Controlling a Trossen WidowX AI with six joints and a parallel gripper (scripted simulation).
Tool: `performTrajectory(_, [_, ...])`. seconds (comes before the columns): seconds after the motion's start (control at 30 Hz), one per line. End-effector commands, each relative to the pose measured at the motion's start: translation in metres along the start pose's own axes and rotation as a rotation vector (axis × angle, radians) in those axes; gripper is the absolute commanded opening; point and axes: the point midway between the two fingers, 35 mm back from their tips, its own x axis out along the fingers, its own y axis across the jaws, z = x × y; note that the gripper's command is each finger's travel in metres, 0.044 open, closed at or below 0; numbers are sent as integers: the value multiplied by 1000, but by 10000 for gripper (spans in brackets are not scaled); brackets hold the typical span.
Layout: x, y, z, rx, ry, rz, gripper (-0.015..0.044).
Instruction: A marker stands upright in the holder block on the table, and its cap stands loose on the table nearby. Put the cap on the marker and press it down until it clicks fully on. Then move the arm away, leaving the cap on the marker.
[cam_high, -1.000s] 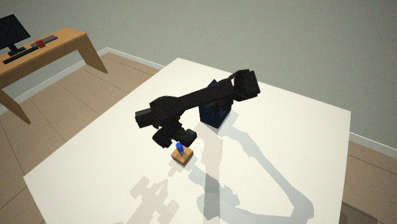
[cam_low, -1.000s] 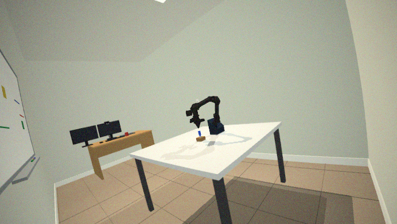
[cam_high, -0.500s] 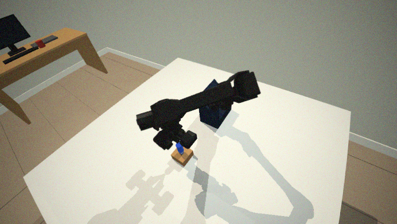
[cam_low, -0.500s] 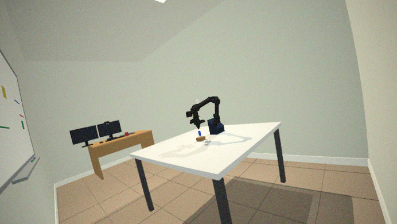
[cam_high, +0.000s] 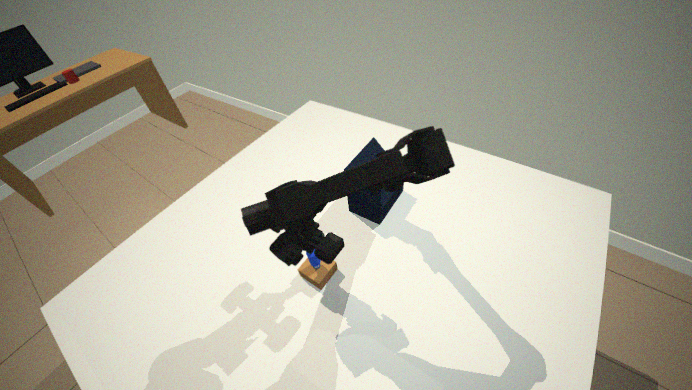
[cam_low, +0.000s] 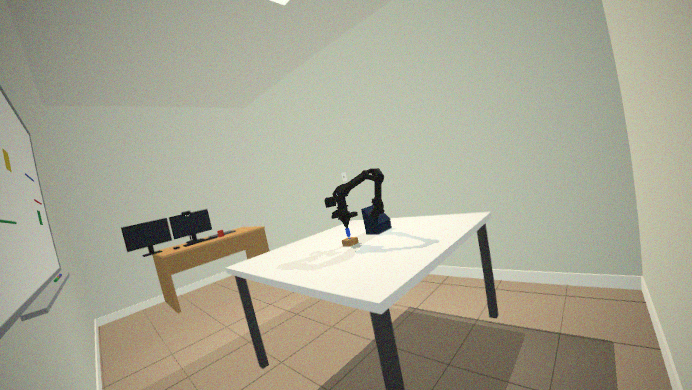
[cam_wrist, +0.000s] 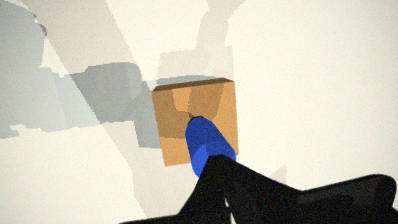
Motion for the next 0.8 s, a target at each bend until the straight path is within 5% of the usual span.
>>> performTrajectory(0.0, [8, 1, 0, 4, 0, 5, 0])
performTrajectory(0.37, [2, -1, 2, -1, -8, -2, 0])
performTrajectory(0.6, [-82, -2, 1, 1, -4, -5, 0])
performTrajectory(0.77, [-85, -2, 1, 1, -4, -4, 0])
